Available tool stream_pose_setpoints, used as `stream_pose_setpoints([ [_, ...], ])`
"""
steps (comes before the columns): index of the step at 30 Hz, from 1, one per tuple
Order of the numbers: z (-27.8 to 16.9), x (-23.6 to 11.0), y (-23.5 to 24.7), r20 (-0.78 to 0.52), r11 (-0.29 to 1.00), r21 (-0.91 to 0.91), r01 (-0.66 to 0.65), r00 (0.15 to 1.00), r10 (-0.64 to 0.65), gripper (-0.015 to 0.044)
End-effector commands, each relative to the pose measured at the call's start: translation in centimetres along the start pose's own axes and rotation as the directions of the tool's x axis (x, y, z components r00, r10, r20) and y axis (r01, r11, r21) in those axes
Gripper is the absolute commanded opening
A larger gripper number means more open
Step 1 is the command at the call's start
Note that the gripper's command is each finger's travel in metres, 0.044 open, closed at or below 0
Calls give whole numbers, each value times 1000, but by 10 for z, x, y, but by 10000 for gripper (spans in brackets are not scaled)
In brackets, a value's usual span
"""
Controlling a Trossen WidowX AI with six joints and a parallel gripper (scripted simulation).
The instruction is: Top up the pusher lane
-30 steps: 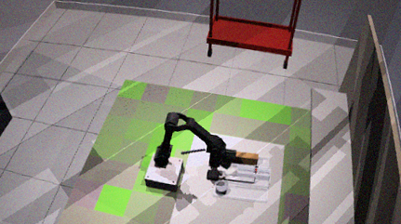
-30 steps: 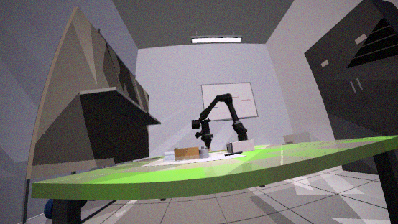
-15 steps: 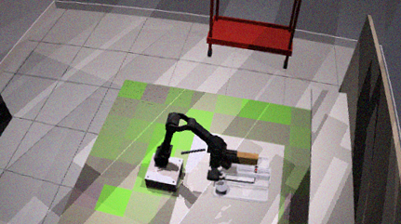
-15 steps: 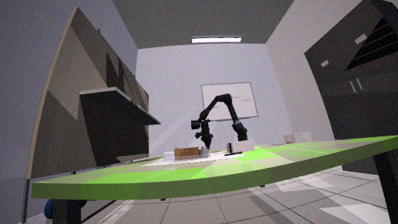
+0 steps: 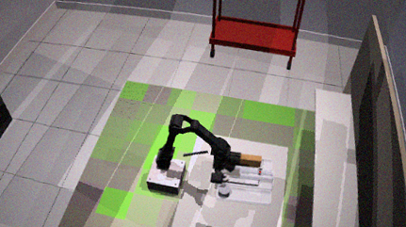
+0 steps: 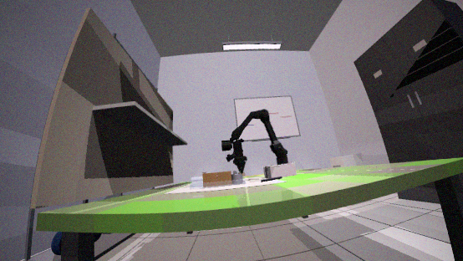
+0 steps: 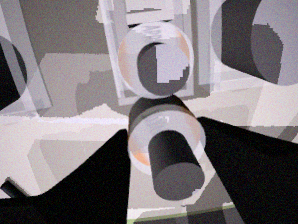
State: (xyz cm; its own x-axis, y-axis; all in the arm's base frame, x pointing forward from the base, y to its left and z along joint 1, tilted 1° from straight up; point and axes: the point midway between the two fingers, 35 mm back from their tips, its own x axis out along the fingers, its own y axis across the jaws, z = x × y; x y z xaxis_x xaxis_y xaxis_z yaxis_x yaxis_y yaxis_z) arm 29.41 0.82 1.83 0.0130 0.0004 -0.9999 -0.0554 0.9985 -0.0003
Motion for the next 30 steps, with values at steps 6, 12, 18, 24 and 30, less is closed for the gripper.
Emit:
stream_pose_setpoints([
  [6, 14, -2, -1, 28, 1000, 5, 5, 1000, -5, 0],
  [12, 17, -2, -1, 28, 1000, 5, 5, 1000, -5, 0],
  [18, 19, -2, -1, 29, 1000, 5, 5, 1000, -5, 0],
  [24, 21, -3, -1, 29, 1000, 5, 5, 1000, -5, 0],
  [30, 23, -3, -1, 29, 1000, 5, 5, 1000, -5, 0],
])
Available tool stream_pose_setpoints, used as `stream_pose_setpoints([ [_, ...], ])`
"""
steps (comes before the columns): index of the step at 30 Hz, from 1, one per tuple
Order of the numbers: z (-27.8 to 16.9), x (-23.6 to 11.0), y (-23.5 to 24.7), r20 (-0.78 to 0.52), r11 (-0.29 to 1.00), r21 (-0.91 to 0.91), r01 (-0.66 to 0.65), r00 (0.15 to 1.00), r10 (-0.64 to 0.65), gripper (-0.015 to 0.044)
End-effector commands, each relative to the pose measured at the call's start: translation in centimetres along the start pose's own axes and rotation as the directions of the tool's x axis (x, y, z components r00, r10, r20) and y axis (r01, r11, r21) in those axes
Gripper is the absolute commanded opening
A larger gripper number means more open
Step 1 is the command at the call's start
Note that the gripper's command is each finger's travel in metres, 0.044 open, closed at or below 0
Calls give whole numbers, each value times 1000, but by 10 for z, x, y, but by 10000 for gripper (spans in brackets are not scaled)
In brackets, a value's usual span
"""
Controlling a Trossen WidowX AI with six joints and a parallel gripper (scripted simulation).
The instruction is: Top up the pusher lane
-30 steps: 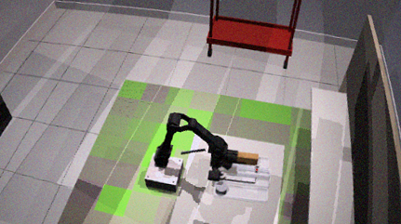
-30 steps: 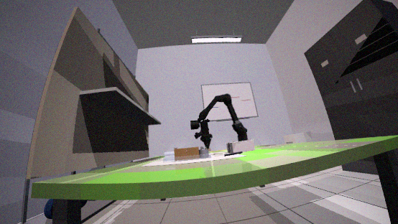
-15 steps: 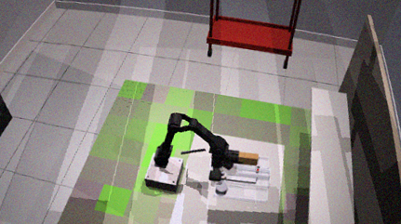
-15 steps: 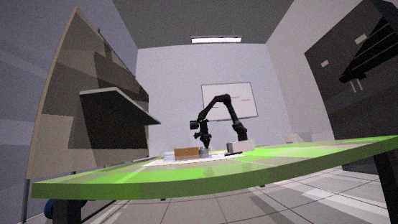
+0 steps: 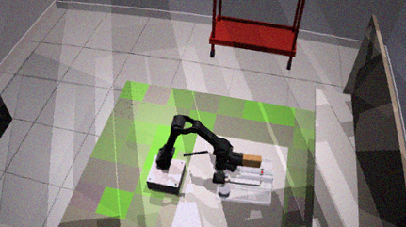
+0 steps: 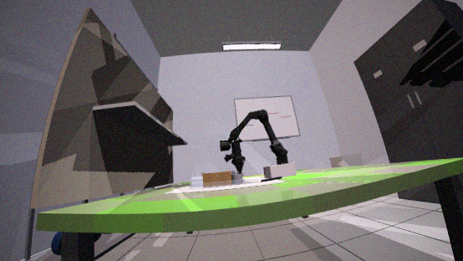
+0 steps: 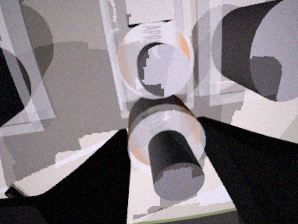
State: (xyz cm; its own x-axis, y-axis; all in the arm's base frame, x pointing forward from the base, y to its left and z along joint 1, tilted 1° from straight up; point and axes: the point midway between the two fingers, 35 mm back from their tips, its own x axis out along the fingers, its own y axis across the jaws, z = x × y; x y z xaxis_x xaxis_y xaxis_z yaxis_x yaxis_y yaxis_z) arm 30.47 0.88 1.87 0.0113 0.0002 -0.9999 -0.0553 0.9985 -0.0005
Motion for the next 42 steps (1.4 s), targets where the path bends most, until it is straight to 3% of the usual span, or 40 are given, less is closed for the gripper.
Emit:
stream_pose_setpoints([
  [1, 13, -3, -1, 31, 1000, 4, 5, 1000, -5, 0],
  [42, 28, -7, -1, 32, 1000, 4, 5, 999, -5, 0],
])
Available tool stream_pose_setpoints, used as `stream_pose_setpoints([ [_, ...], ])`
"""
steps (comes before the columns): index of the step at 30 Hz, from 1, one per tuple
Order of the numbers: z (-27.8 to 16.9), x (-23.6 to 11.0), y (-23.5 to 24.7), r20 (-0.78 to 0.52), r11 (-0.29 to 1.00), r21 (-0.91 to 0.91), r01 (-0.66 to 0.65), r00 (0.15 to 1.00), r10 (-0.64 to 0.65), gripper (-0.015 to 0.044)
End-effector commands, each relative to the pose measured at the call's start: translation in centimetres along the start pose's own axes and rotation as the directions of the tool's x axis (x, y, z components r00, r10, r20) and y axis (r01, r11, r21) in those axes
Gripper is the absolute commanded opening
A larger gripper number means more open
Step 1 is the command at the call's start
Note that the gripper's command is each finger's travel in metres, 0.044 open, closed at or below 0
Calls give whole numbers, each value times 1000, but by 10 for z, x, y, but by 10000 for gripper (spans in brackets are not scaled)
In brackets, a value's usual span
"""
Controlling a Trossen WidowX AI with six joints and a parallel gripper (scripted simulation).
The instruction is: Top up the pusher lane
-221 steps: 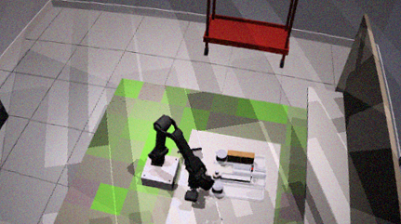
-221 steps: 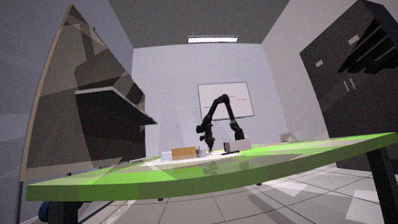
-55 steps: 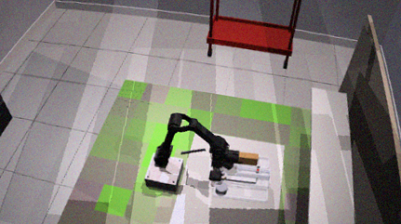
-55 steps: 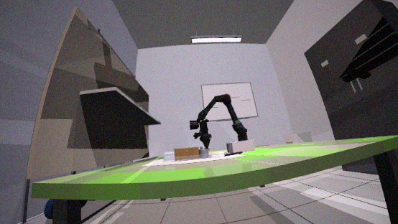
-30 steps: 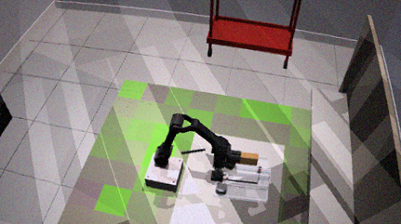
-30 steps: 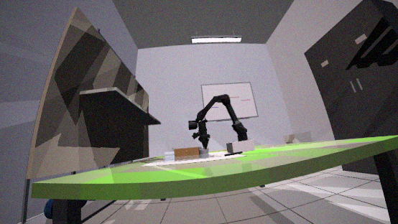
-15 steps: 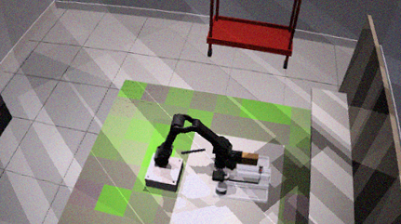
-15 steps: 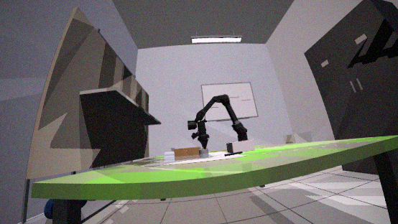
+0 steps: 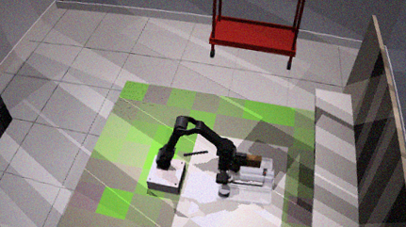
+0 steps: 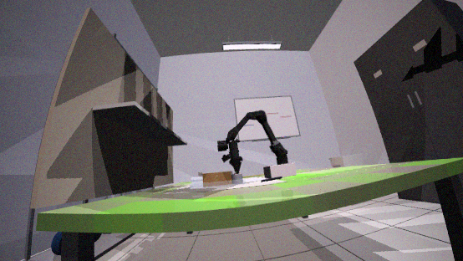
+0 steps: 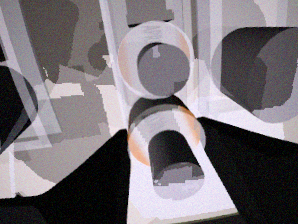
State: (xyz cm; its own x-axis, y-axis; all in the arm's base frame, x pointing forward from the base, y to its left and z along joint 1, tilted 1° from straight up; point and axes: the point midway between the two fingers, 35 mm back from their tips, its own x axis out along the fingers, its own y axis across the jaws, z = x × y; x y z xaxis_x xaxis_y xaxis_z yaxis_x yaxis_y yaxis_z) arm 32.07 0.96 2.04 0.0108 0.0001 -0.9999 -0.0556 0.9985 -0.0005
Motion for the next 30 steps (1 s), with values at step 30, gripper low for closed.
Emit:
stream_pose_setpoints([
  [30, 18, -7, -1, 33, 1000, 5, 5, 999, -5, 0],
])
